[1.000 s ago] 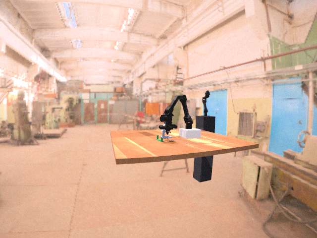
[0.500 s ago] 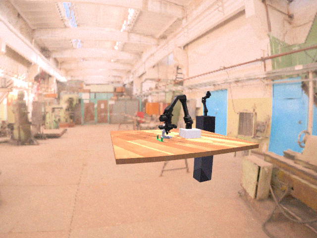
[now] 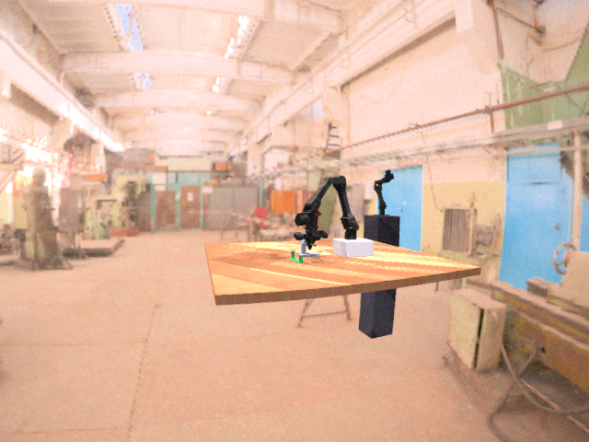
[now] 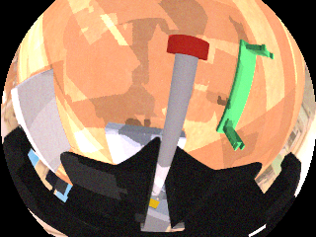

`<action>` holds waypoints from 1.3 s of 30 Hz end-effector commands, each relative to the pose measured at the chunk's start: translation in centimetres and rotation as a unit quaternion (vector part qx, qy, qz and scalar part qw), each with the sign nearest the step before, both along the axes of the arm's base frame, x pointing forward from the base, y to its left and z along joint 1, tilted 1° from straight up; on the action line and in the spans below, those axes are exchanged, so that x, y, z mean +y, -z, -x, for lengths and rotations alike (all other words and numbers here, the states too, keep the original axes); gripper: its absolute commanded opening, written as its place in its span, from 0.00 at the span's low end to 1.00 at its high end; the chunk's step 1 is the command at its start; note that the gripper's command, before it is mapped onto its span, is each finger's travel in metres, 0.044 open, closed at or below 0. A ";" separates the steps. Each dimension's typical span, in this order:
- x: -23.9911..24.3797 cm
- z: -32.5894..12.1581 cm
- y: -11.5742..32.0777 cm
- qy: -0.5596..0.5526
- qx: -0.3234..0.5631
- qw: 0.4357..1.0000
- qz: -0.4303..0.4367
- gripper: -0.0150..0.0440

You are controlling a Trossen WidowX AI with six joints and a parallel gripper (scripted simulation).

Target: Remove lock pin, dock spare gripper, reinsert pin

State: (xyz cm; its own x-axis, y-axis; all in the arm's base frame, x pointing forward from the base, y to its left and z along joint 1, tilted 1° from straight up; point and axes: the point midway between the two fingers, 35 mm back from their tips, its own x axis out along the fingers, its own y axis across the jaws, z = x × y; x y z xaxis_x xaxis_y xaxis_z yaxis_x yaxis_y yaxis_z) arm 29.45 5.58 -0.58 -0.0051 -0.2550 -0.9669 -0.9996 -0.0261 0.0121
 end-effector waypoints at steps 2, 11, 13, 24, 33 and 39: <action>-0.4 -0.1 0.0 -0.002 0.000 1.000 0.002 0.25; -1.0 -0.1 0.0 -0.002 0.001 1.000 0.002 0.25; -1.1 -0.1 0.0 -0.002 0.001 1.000 0.002 0.25; -1.7 -0.1 0.0 -0.002 0.003 1.000 0.002 0.25; -1.6 -0.1 0.0 0.000 0.003 1.000 0.000 0.52; -1.6 -0.1 0.0 0.000 0.003 1.000 0.000 0.59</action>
State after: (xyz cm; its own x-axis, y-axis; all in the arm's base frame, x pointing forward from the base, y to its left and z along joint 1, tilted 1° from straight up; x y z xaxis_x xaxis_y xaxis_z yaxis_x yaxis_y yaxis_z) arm 29.54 3.95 -0.57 -0.0116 -0.2544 -0.9670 -0.9995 -0.0258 0.0188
